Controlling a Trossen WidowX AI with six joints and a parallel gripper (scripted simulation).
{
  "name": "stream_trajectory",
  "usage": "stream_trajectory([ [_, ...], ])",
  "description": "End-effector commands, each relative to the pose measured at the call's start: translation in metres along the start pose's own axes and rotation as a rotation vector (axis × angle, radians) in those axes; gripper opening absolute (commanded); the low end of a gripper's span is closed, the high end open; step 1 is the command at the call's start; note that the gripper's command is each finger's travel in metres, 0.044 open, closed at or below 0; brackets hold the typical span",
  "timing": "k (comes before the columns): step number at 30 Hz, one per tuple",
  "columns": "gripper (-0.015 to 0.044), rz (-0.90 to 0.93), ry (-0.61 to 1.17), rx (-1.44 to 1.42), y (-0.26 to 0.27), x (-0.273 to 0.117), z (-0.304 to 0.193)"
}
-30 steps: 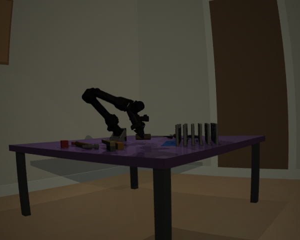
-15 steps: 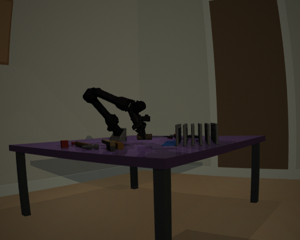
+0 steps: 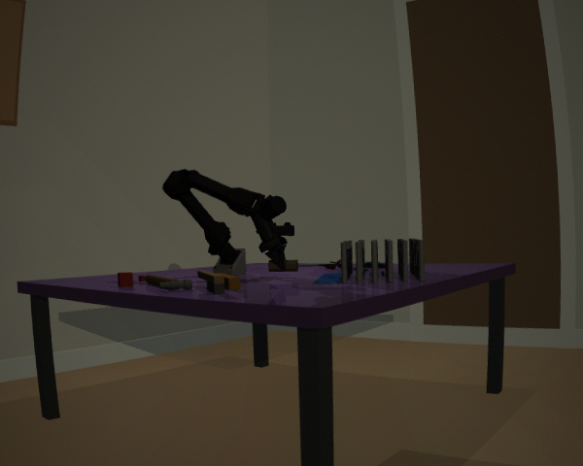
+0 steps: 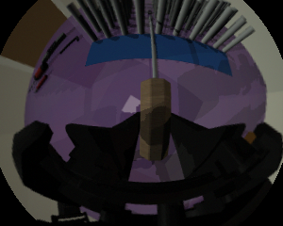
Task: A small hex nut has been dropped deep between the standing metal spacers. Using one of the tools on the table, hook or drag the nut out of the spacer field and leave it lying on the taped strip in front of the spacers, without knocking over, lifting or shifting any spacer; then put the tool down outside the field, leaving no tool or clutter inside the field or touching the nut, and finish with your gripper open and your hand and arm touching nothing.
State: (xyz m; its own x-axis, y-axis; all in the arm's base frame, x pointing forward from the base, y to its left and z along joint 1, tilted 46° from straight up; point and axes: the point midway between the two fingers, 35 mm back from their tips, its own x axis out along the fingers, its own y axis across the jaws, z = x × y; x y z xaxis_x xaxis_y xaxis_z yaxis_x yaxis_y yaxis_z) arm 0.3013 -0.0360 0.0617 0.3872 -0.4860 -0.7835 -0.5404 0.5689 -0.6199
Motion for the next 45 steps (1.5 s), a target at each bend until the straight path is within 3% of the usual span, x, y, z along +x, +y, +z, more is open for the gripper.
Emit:
stream_trajectory([
  [1,0.0,-0.007,-0.007,0.009,-0.003,0.0,0.005],
  [45,0.0,-0.007,-0.008,0.011,-0.004,0.01,0.028],
])
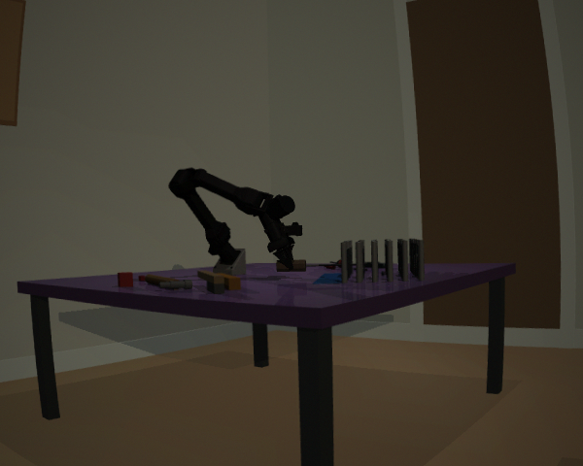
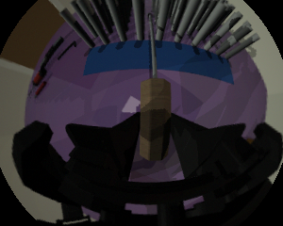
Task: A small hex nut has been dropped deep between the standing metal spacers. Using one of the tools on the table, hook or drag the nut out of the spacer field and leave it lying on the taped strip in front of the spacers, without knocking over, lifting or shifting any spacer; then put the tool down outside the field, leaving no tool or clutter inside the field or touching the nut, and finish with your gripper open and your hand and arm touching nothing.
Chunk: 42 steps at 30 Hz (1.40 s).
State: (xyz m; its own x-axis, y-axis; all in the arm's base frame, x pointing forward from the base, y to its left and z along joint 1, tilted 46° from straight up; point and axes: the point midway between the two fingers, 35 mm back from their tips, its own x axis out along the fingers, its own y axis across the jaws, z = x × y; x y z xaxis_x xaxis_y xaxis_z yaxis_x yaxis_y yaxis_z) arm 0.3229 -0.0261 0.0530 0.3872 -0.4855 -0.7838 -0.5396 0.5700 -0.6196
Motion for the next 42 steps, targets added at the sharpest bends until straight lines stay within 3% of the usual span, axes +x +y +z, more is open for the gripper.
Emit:
stream_trajectory([
  [1,0.0,-0.007,-0.008,0.009,-0.003,0.0,0.006],
  [42,0.0,-0.007,-0.009,0.011,-0.004,0.01,0.028],
])
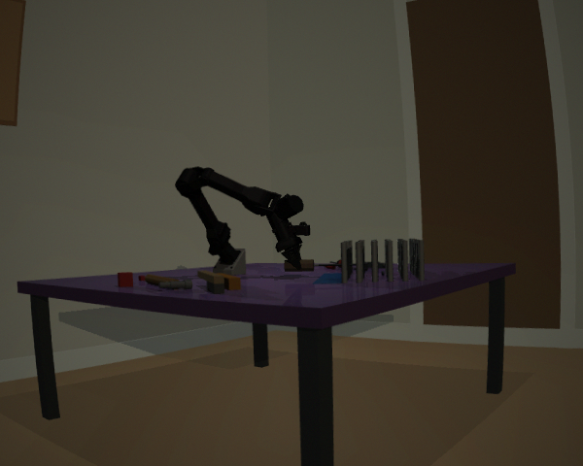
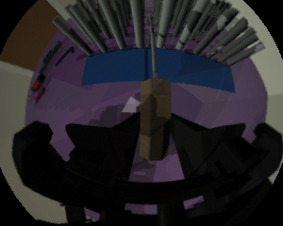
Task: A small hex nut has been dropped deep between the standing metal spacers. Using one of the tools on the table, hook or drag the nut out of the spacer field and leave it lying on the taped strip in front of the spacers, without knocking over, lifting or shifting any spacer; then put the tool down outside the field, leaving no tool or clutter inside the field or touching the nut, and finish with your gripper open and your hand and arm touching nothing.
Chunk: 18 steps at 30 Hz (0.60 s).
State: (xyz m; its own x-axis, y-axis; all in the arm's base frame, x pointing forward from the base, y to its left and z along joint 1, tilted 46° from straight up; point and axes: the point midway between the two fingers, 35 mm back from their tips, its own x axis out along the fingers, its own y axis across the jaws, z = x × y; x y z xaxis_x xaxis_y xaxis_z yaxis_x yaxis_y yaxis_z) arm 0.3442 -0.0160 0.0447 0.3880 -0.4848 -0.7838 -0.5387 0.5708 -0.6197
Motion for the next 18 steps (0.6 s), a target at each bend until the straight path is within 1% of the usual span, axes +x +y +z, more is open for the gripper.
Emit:
stream_trajectory([
  [1,0.0,-0.007,-0.008,0.009,-0.003,0.0002,0.0059],
  [18,0.0,-0.007,-0.009,0.01,-0.0031,0.0043,0.0156],
])
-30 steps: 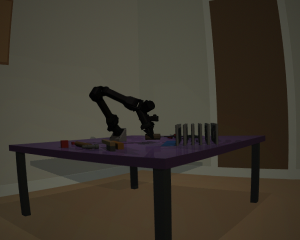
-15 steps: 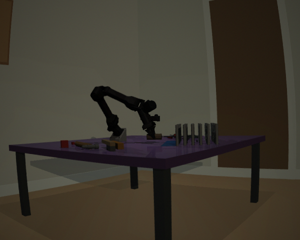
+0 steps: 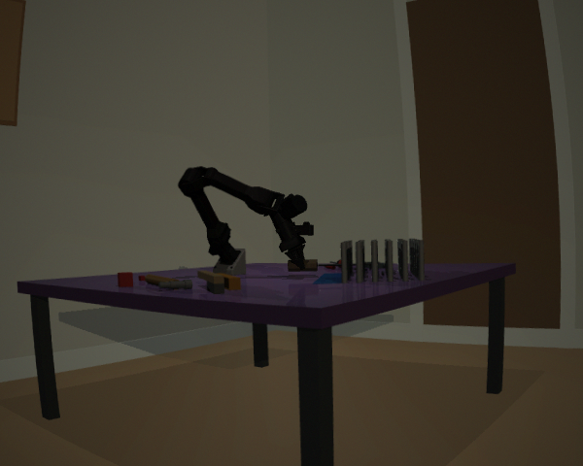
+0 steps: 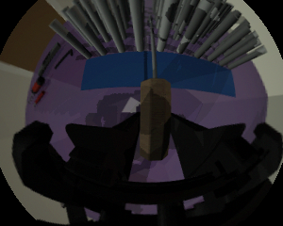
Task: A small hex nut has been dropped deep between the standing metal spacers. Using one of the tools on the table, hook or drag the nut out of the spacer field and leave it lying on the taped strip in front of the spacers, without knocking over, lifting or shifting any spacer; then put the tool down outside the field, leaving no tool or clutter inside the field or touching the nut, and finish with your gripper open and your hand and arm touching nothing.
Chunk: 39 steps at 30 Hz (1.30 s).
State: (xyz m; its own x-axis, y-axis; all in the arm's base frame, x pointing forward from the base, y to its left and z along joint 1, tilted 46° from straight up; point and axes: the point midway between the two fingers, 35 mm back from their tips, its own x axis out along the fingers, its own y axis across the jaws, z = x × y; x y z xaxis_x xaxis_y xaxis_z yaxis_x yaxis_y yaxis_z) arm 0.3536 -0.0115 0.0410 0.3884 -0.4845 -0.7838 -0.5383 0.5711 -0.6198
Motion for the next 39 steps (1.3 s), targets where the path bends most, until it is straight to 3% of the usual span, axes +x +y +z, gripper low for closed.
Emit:
stream_trajectory([
  [1,0.0,-0.007,-0.008,0.009,-0.003,0.0,0.006],
  [39,0.0,-0.007,-0.009,0.01,-0.003,0.01,0.028],
])
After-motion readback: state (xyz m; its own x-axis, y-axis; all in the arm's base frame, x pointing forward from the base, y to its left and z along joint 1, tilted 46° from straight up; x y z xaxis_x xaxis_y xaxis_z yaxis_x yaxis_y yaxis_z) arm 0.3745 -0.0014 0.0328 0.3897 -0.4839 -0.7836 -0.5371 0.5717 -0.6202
